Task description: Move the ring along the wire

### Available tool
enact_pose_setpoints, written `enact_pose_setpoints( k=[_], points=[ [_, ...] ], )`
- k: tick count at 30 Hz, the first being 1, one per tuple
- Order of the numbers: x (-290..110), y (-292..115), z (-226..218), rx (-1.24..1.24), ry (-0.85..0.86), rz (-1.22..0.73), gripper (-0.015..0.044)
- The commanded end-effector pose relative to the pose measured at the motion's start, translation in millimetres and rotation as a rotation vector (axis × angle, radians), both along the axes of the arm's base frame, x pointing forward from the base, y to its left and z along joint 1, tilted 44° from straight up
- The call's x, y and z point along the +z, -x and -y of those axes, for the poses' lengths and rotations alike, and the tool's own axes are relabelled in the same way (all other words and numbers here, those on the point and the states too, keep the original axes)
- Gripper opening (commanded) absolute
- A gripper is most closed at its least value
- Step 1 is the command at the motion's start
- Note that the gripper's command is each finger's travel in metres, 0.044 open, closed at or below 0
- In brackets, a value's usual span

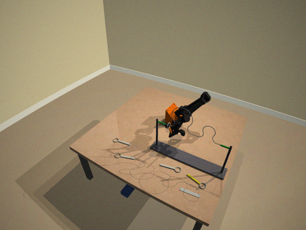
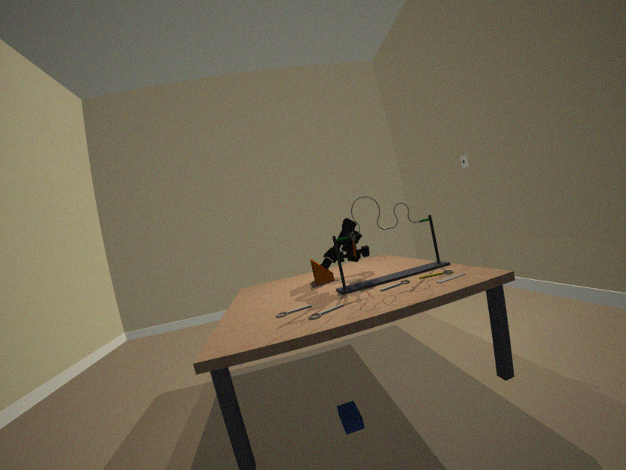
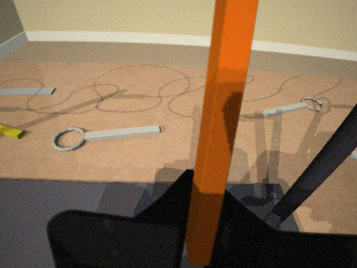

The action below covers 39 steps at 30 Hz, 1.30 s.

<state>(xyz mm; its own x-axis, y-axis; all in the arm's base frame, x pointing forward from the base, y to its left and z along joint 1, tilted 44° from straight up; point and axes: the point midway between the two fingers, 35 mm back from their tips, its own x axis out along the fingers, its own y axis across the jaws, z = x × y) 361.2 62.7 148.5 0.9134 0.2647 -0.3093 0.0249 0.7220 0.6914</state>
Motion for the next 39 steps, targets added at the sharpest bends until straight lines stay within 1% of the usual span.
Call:
enact_pose_setpoints(
  k=[1,39],
  points=[
    [-5.3,-0.4,5.5,-0.005,0.024,0.001,-0.015],
    [-34.5,-4.0,35.5,-0.009,0.054,0.005,-0.015]
  ],
)
